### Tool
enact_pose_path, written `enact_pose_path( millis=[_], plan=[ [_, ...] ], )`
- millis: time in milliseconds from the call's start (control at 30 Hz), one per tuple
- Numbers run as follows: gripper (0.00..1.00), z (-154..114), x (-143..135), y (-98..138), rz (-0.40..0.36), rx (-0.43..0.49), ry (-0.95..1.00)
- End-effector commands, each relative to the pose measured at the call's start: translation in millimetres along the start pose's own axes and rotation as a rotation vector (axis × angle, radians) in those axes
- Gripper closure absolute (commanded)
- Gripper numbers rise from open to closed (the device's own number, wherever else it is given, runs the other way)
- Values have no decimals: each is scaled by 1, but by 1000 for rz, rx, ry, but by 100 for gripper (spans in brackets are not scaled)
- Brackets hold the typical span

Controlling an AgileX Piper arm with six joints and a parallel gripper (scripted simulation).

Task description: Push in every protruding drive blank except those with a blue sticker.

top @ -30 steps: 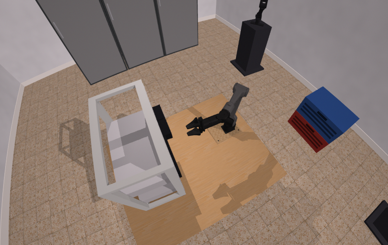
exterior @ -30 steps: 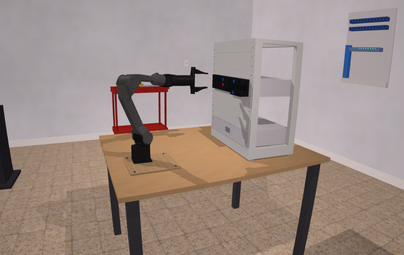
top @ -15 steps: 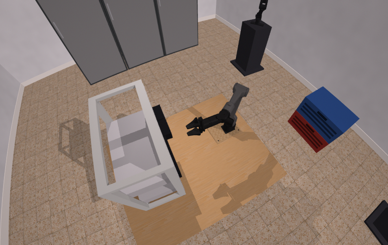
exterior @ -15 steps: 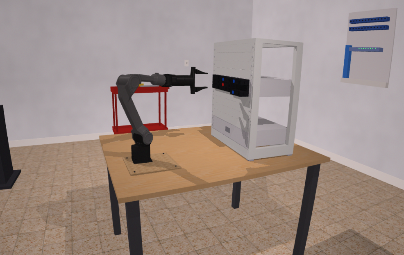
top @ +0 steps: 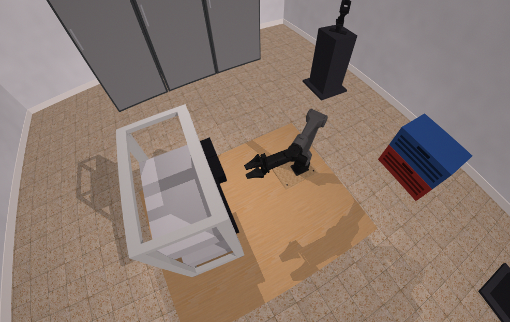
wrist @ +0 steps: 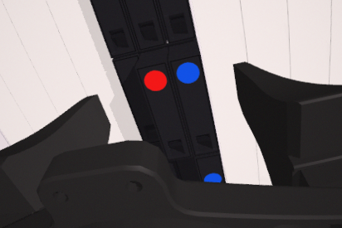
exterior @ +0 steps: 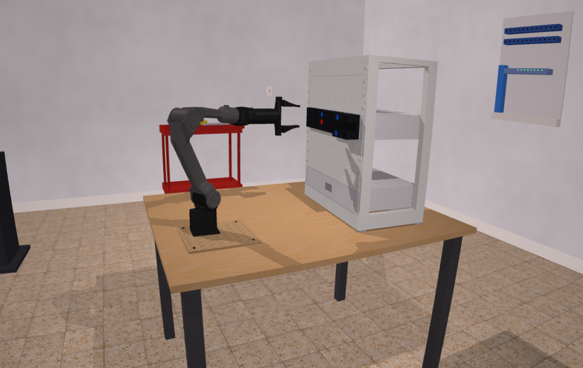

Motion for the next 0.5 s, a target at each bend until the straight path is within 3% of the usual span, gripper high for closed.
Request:
enact_pose_path(
  millis=[0,467],
  plan=[
    [0,0,-1,0,-3,1,-1],
    [0,-5,-2,6,2,2,1]
  ],
)
Point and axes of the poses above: the point where the finger pads meet when closed, its own y axis back along the fingers, its own x axis across the jaws, z = x × y, the point moved 7 cm from there along y, back along the fingers, and after that the axes turned 13 degrees about -y, right-handed, at the moved point
